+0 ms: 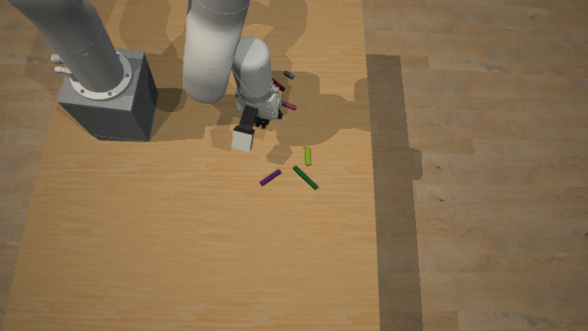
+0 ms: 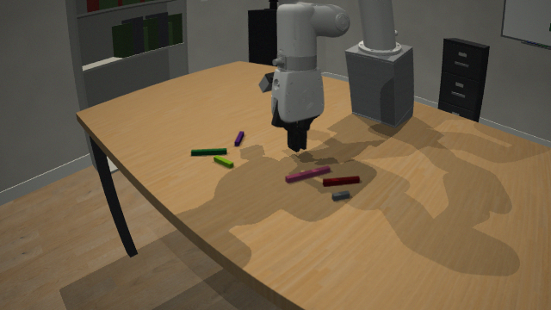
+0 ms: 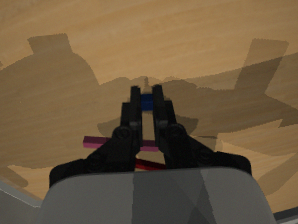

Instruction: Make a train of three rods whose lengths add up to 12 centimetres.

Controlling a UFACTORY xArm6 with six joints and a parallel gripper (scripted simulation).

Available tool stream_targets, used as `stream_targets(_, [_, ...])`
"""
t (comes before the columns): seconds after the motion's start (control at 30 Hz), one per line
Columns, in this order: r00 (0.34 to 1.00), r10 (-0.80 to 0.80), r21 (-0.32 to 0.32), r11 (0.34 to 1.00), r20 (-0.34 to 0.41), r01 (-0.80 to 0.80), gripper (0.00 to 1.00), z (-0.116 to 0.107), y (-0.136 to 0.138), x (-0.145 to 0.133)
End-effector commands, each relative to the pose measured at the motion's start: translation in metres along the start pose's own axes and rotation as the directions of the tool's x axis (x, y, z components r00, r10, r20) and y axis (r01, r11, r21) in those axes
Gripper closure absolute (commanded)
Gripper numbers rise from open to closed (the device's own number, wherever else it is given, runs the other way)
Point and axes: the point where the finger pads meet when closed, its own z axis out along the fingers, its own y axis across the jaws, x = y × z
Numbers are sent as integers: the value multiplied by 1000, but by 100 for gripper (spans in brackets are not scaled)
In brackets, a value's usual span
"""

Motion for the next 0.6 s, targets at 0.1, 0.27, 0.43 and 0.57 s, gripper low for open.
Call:
stream_targets(0.1, [1000,0,4,1000,9,0,96,3,-1,0])
stream_targets(0.27, [1000,0,4,1000,9,0,96,3,-1,0])
stream_targets(0.43, [1000,0,4,1000,9,0,96,3,-1,0])
stream_targets(0.57, [1000,0,4,1000,9,0,96,3,-1,0])
